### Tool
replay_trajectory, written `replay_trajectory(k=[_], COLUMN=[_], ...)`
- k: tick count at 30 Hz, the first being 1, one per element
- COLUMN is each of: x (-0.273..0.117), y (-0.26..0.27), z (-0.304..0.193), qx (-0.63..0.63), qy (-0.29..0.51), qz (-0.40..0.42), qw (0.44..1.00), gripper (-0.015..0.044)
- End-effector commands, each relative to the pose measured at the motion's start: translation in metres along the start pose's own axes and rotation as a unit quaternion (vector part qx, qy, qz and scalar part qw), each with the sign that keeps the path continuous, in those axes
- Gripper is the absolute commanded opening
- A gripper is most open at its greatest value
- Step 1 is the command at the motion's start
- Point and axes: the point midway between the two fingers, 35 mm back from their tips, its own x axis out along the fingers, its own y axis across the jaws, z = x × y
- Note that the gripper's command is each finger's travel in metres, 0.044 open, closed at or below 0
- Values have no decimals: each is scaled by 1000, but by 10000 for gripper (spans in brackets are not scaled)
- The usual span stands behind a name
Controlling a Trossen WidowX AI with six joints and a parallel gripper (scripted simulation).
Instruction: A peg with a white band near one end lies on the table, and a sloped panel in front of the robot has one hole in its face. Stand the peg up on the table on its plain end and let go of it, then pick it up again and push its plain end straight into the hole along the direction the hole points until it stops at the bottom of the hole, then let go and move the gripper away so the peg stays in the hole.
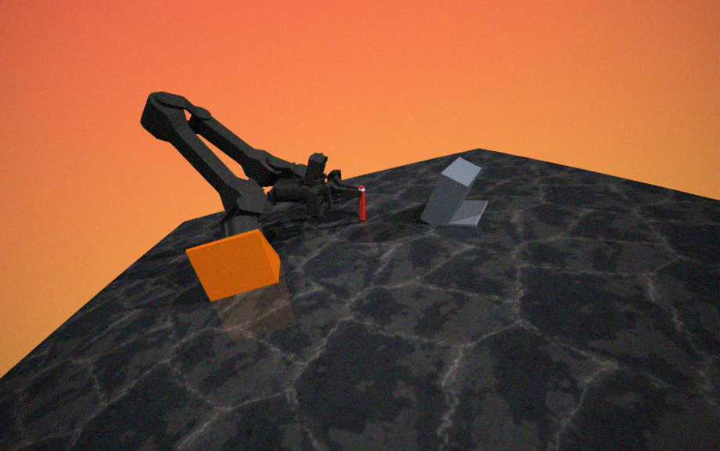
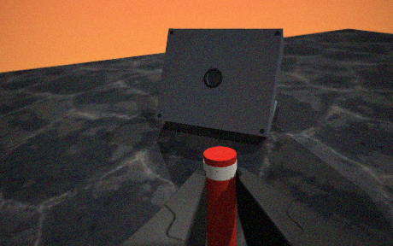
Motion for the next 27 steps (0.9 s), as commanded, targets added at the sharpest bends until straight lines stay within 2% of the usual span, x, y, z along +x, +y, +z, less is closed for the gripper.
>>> replay_trajectory(k=[1,27], x=[-1,-5], y=[-1,0], z=[-1,-7], qx=[1,-5], qy=[-10,-5], qz=[-1,1], qw=[1000,1000], gripper=[49,49])
